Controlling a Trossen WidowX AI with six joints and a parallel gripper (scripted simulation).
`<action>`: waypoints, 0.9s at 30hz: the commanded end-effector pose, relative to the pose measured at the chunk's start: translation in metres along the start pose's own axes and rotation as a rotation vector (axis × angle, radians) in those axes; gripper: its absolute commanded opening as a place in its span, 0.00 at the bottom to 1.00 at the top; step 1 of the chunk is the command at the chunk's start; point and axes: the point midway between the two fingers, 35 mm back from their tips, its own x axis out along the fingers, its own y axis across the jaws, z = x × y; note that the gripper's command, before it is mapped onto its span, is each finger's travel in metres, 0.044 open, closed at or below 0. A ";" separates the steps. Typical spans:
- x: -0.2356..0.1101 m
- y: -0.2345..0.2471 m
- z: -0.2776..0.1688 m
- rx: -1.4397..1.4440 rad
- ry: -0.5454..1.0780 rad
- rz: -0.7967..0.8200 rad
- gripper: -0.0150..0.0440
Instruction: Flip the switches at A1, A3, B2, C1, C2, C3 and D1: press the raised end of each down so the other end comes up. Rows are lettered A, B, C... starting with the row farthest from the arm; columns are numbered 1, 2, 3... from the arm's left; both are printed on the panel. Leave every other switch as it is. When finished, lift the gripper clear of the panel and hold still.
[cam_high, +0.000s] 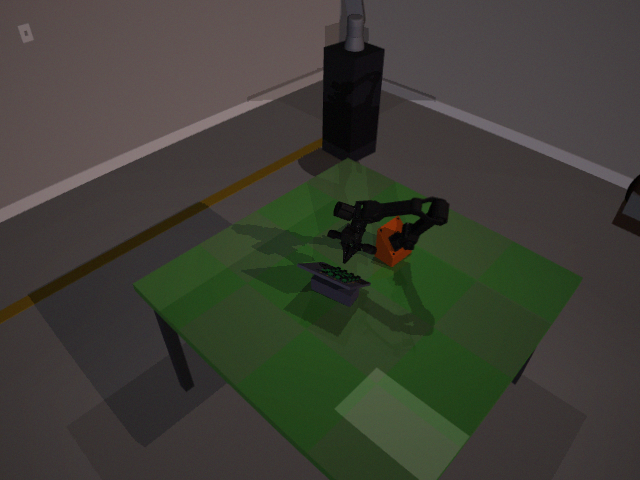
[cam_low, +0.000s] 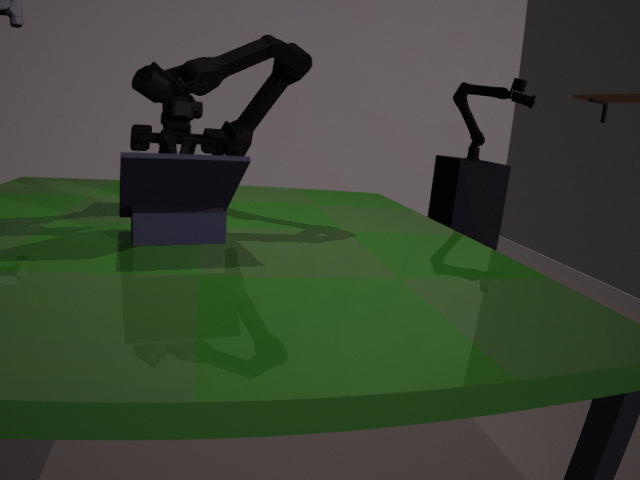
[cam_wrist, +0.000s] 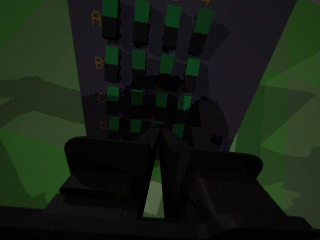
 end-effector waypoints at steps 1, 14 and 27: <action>0.005 0.000 0.001 0.004 -0.013 0.004 0.25; 0.022 0.001 0.001 0.004 -0.014 0.005 0.25; 0.029 0.001 0.000 0.004 -0.014 0.005 0.25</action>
